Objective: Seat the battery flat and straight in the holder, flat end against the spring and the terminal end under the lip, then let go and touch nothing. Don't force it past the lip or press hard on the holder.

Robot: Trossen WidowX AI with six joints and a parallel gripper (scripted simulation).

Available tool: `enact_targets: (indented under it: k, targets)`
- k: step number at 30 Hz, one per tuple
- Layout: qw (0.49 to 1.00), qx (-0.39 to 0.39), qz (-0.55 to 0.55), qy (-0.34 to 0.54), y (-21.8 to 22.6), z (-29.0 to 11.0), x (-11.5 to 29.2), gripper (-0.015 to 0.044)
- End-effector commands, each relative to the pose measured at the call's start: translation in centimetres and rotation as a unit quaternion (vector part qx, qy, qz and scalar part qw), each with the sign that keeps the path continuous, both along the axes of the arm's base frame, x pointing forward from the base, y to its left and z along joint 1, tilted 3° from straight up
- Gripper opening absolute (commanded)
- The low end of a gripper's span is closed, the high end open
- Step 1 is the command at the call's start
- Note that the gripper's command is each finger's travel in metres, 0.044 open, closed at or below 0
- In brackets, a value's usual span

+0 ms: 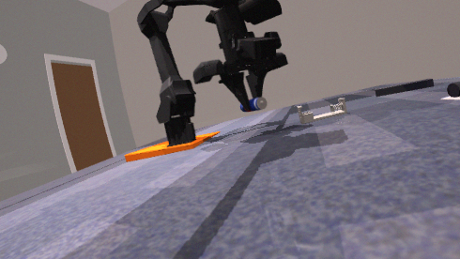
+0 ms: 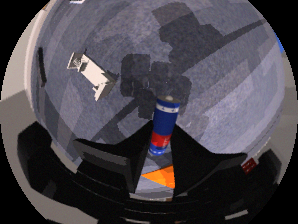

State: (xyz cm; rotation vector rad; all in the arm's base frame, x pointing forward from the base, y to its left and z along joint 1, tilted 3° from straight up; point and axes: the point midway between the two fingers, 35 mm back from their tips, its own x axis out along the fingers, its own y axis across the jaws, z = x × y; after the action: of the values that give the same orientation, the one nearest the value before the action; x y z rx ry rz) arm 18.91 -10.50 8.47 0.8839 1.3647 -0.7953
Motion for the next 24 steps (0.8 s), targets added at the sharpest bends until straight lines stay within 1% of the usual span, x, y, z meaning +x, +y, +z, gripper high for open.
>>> enact_targets:
  k: [1,6,12,18,24]
  targets:
    - [0.998,0.003,-0.070,-0.001,-0.1,0.7,1.0,0.0075]
    - [0.984,0.010,-0.180,0.002,-0.2,1.2,2.3,0.0075]
    - [0.951,0.018,-0.310,0.005,-0.3,1.8,3.9,0.0075]
    - [0.902,0.028,-0.430,0.007,-0.2,2.2,5.8,0.0075]
    - [0.836,0.036,-0.547,0.010,0.0,2.6,7.4,0.0075]
